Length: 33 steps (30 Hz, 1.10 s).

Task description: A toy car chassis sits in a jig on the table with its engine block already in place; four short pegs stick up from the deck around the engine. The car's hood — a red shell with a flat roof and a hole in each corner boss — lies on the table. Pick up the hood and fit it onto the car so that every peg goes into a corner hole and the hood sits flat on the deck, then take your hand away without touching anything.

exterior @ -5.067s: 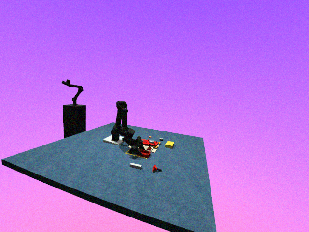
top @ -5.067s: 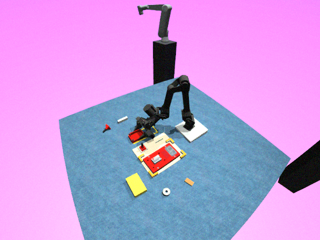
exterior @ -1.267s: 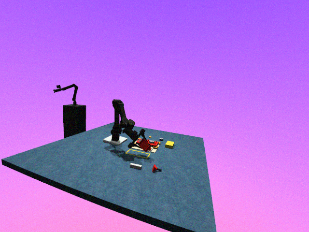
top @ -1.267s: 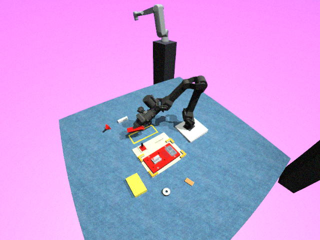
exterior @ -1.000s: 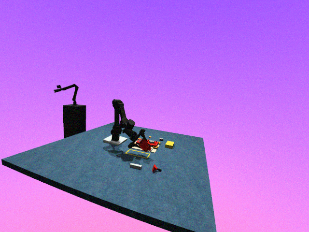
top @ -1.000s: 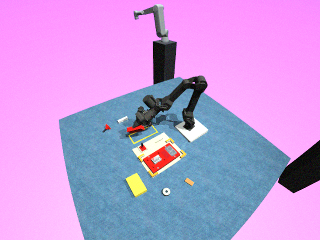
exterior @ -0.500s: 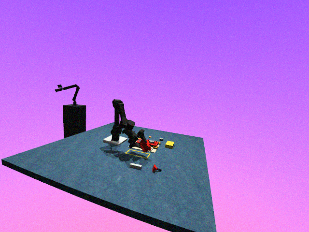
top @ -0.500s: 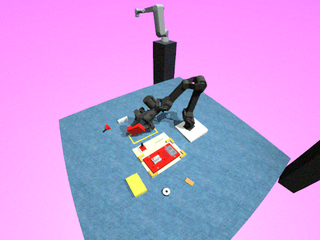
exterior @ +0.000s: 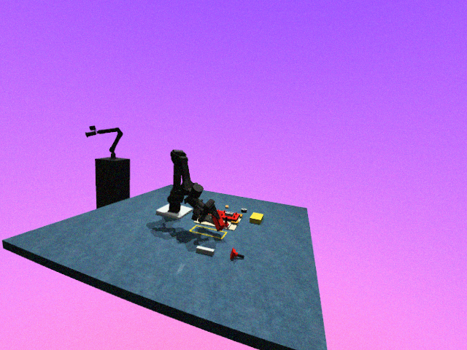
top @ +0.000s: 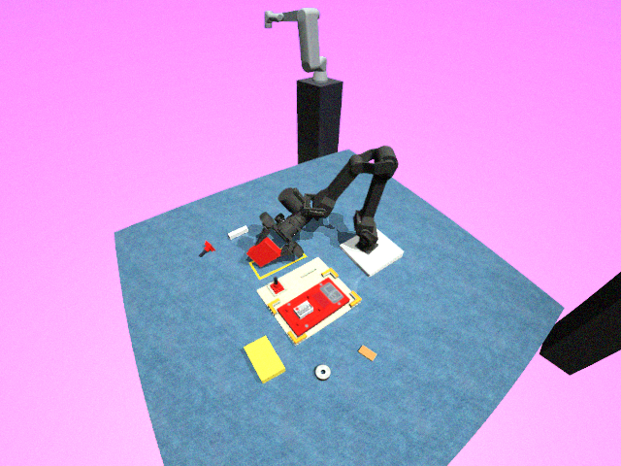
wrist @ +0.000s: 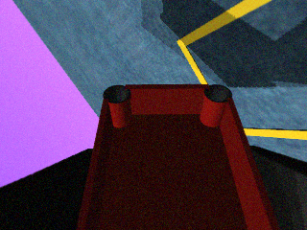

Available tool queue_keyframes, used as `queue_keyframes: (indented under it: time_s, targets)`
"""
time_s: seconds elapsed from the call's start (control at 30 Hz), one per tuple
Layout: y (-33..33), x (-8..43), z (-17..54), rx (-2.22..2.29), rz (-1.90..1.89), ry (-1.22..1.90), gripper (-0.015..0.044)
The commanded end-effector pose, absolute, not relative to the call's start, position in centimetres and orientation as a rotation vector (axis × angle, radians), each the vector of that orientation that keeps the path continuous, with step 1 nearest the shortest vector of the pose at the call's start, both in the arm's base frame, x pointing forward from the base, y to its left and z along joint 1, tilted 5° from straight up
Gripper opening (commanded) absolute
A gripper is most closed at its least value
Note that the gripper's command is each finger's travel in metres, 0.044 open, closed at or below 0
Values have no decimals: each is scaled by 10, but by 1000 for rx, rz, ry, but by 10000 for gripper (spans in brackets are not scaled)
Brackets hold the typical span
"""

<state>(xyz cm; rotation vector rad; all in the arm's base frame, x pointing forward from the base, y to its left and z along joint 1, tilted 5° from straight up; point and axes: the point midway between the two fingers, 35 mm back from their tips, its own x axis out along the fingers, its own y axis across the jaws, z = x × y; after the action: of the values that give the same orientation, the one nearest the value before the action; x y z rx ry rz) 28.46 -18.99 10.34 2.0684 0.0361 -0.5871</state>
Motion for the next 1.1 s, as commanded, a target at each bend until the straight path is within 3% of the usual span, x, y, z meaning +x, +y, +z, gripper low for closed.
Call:
queue_keyframes:
  time_s: [0.0,0.33,0.53,1.07]
  targets:
    - [-190,284,100,2180,-595,5,0]
    - [-190,281,85,2468,-629,-89,0]
    - [-190,281,88,2398,-627,-67,0]
    - [-190,281,86,2424,-634,-76,420]
